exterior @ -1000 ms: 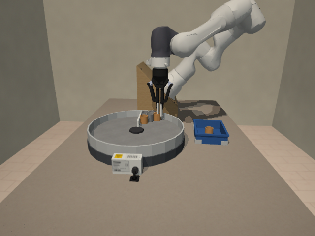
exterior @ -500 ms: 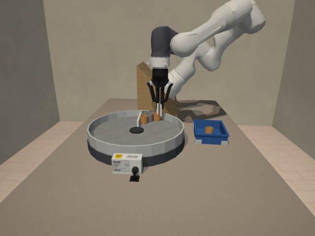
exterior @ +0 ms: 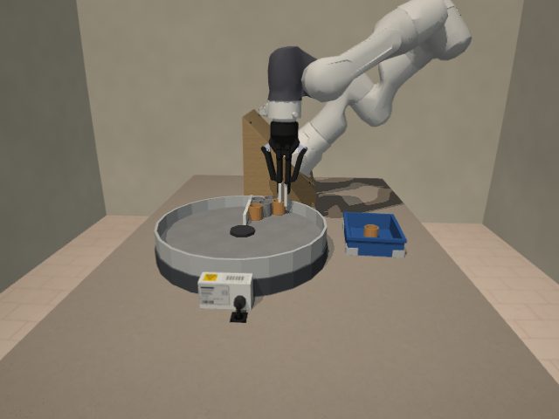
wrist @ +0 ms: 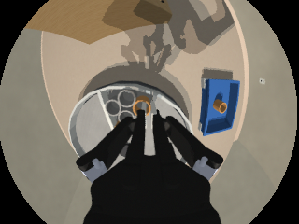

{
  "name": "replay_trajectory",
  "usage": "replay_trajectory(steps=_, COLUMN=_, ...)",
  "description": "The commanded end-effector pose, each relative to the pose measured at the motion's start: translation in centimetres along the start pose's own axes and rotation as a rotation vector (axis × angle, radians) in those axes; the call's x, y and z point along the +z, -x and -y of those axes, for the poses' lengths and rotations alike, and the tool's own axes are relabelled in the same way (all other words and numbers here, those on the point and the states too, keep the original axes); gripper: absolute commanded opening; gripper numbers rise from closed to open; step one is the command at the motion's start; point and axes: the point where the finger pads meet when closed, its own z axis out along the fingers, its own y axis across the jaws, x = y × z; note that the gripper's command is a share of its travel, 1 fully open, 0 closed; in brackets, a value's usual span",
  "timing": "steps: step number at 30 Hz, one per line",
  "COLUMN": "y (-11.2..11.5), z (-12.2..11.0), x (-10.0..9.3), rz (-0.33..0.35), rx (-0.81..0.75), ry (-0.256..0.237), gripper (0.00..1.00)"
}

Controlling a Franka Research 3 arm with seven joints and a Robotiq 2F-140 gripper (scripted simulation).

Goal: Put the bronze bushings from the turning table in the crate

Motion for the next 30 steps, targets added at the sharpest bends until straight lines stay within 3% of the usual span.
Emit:
replay_trajectory(steps=1, y=-0.2, z=0.2, x=-0.4, rz=-0.002, rx=0.001, ry=-0.004, gripper=0.0)
replay_trajectory(steps=5, y=-0.2, z=0.2, x=-0.9, rz=-0.002, rx=0.001, ry=-0.004, gripper=0.0)
replay_trajectory(steps=18, y=-0.2, z=0.2, x=-6.3, rz=-0.002, rx=0.001, ry=-0.004, gripper=0.0)
replay_trajectory(steps=30, y=-0.2, z=0.2, x=-6.7, rz=-0.002, rx=0.001, ry=-0.004, gripper=0.0)
